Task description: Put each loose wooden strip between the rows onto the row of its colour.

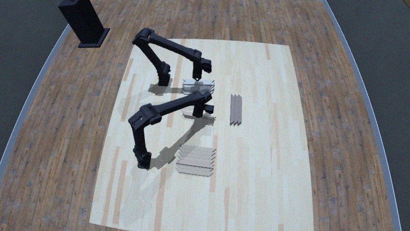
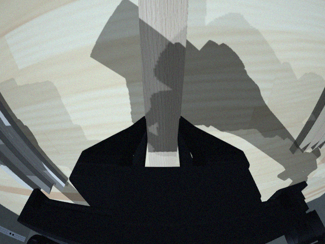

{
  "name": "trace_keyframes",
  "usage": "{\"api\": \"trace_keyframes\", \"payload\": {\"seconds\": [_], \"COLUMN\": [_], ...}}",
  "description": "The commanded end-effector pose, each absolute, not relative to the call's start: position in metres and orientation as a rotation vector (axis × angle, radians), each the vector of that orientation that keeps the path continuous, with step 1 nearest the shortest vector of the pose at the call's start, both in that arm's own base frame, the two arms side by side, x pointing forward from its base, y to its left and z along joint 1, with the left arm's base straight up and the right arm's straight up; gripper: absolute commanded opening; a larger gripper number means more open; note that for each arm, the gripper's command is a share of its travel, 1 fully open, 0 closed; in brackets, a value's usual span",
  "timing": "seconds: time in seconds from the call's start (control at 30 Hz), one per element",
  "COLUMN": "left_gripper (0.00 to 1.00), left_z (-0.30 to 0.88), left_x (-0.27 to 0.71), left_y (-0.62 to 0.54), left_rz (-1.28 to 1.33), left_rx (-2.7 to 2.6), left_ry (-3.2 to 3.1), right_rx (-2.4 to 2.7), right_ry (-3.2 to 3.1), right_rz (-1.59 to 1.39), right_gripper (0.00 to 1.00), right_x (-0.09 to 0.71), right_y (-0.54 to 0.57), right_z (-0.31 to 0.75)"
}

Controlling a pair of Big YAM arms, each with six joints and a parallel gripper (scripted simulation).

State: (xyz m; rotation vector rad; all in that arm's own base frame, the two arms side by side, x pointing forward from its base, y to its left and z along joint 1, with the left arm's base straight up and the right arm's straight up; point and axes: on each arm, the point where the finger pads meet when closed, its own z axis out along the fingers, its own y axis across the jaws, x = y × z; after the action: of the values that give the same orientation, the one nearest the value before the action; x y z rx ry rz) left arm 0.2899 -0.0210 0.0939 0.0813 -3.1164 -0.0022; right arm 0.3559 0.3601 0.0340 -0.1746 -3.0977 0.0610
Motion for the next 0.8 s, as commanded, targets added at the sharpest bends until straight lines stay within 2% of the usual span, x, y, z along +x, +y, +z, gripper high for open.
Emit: {"api": "trace_keyframes", "payload": {"seconds": [0.0,0.2,0.63,0.77], "left_gripper": [0.55,0.55,0.55,0.55], "left_z": [0.122,0.121,0.157,0.165], "left_x": [0.314,0.309,0.300,0.299], "left_y": [-0.021,-0.027,-0.076,-0.082], "left_rz": [0.015,0.097,0.595,0.661], "left_rx": [0.056,-0.090,-0.682,-0.779], "left_ry": [-3.185,-3.236,-3.439,-3.459], "right_rx": [-0.179,-0.178,-0.179,-0.179], "right_ry": [-3.162,-3.152,-3.157,-3.157], "right_rz": [-0.043,-0.024,-0.033,-0.033], "right_gripper": [0.21,0.21,0.21,0.21], "right_x": [0.372,0.372,0.374,0.374], "right_y": [0.376,0.376,0.379,0.379], "right_z": [0.084,0.075,0.075,0.075]}}
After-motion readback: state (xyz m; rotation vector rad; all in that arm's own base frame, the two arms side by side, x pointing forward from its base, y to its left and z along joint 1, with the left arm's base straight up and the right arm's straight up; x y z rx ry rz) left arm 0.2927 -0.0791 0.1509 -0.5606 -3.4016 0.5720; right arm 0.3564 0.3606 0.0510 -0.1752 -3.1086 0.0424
